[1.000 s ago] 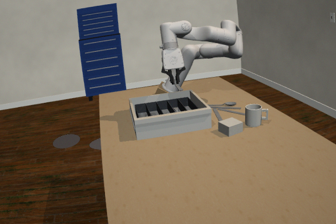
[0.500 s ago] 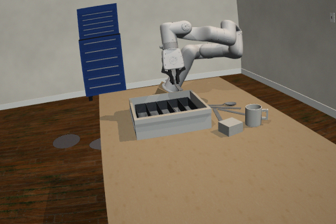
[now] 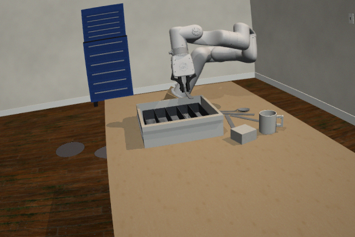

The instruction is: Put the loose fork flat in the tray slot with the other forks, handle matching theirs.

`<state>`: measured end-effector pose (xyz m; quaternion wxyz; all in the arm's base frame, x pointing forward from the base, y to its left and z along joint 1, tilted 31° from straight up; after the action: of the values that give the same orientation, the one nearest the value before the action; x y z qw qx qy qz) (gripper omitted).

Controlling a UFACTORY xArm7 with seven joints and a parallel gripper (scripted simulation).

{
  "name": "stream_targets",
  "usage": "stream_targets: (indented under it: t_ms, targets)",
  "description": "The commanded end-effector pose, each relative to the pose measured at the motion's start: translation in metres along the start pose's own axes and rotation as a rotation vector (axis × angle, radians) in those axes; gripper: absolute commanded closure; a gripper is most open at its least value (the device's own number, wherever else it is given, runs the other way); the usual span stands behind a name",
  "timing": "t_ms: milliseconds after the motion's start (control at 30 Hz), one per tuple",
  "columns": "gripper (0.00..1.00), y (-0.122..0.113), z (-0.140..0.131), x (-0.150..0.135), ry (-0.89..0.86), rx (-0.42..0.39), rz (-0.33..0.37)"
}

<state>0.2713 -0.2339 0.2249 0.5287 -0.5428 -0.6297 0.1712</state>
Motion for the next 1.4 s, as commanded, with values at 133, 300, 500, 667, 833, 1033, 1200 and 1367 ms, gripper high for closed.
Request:
stream_targets:
  t_ms: [133,300,500,667,833,1033,1200,1367]
  targets:
    - [0.97,0.02,0.005,0.0,-0.001,-0.003,0.001]
    - [0.97,0.036,0.009,0.0,-0.001,-0.003,0.001]
    - [0.97,0.049,0.012,0.0,-0.001,-0.003,0.001]
    - [0.97,0.065,0.016,0.0,-0.001,-0.003,0.001]
    - [0.97,0.081,0.02,0.0,-0.001,-0.003,0.001]
    - [0.97,0.092,0.023,0.0,-0.001,-0.003,0.001]
    - [0.97,0.103,0.025,0.0,-0.001,-0.003,0.001]
    - [0.97,0.112,0.028,0.0,-0.001,-0.003,0.001]
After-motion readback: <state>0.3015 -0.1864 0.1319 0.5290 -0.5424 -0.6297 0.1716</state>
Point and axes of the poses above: the point where the finger pads meet when closed, its own y axis out along the fingers, its own x axis across the jaws, z = x × y, the point moved 8 cm from there along -y, back along the fingers, and after that the axes turned 1 degree about -y, right-handed, at the moved point
